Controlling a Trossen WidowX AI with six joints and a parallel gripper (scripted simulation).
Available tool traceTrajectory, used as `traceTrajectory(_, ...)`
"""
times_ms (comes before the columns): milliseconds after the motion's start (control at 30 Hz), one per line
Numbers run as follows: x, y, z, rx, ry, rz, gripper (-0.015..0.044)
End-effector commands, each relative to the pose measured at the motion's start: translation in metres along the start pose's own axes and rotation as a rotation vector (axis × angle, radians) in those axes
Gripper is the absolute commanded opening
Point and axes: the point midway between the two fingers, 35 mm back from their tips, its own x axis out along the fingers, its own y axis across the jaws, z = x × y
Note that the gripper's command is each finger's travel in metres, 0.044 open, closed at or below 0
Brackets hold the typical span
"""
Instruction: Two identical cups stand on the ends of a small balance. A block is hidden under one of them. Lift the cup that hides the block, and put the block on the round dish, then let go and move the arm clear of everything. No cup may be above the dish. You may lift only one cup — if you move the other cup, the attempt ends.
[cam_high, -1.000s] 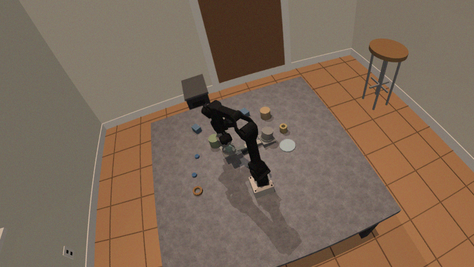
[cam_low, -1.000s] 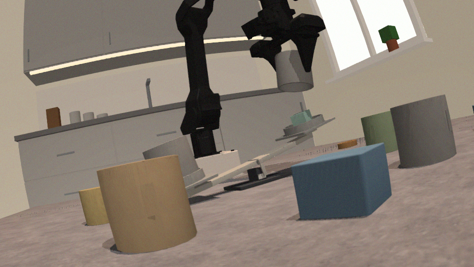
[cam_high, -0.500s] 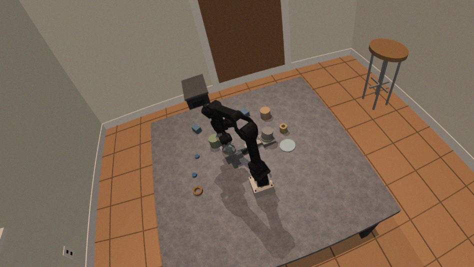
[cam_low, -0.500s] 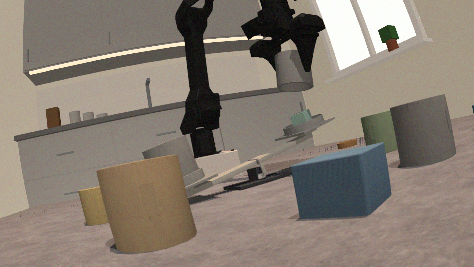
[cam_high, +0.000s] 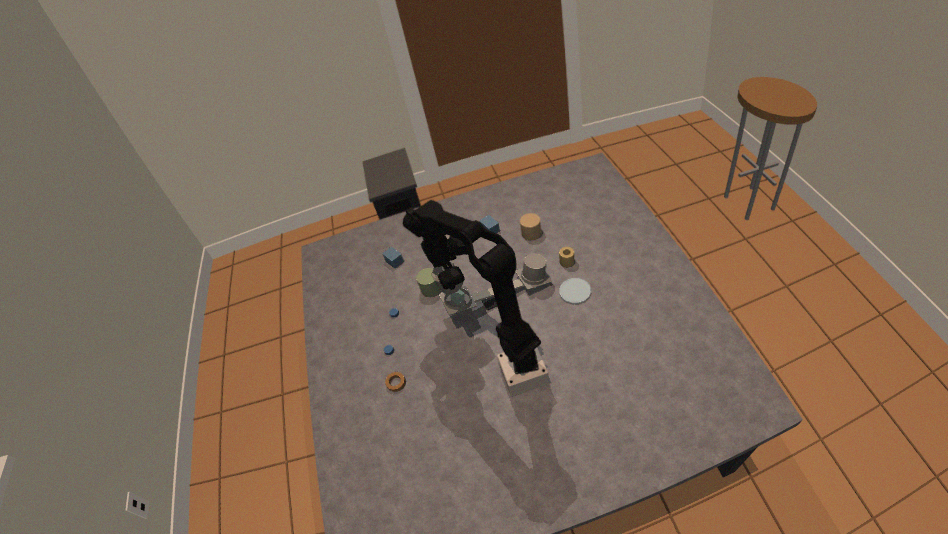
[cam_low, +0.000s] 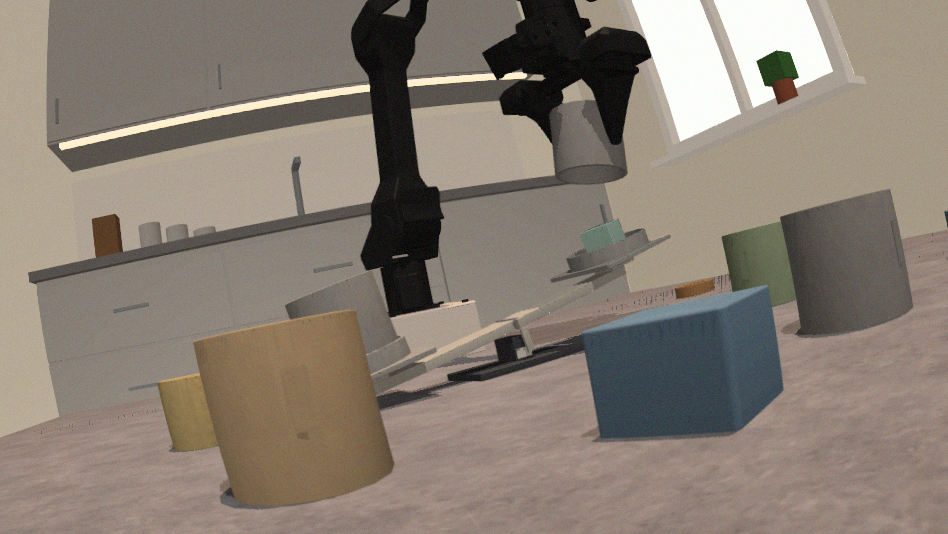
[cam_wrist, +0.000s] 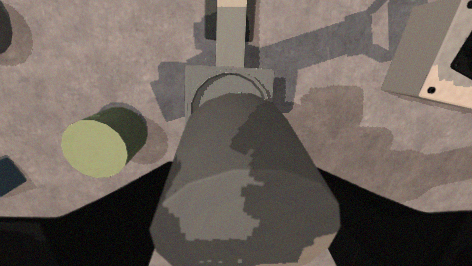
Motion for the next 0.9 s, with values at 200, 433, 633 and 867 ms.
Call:
traceTrajectory(200, 0.007, 0.0, -0.009, 0.0, 0.001, 0.001, 0.0)
traceTrajectory(433, 0.026, -0.003, -0.035, 0.002, 0.005, 0.003, 0.0)
traceTrajectory(633, 0.042, -0.008, -0.057, 0.003, 0.008, 0.004, 0.0)
traceTrajectory(867, 0.061, -0.017, -0.081, -0.005, 0.011, 0.006, 0.0)
